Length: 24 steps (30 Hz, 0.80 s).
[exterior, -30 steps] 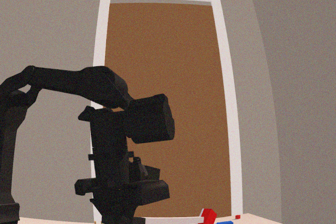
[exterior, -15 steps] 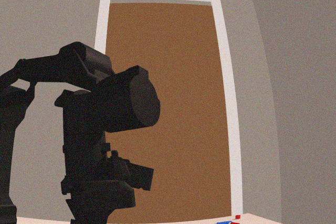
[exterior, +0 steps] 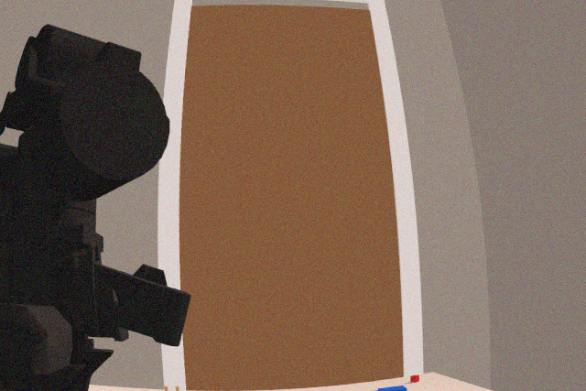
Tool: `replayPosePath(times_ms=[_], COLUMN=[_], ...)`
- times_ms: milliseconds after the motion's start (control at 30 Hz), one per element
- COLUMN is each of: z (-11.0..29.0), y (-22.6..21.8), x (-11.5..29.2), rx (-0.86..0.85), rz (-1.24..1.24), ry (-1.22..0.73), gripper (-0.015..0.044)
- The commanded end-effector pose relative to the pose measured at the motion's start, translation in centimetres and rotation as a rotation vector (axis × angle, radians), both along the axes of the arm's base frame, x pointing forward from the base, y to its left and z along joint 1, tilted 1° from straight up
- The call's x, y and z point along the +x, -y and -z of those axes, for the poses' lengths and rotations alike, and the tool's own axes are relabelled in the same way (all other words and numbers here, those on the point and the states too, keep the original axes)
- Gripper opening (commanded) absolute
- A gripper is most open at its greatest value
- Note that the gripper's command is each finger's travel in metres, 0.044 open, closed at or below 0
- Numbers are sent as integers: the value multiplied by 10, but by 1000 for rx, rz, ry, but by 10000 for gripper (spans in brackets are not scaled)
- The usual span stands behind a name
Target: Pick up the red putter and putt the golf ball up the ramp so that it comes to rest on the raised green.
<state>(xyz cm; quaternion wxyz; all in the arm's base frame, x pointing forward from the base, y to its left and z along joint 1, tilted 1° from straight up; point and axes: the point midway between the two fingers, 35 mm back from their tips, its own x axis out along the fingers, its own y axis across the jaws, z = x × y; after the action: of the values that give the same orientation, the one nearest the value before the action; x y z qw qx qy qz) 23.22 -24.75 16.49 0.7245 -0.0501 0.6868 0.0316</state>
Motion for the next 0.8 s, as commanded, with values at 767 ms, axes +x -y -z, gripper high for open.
replayPosePath(times_ms=[767], z=[45], y=[15], x=[-9], rx=[-2], rz=[63], ry=[-8], gripper=[0])
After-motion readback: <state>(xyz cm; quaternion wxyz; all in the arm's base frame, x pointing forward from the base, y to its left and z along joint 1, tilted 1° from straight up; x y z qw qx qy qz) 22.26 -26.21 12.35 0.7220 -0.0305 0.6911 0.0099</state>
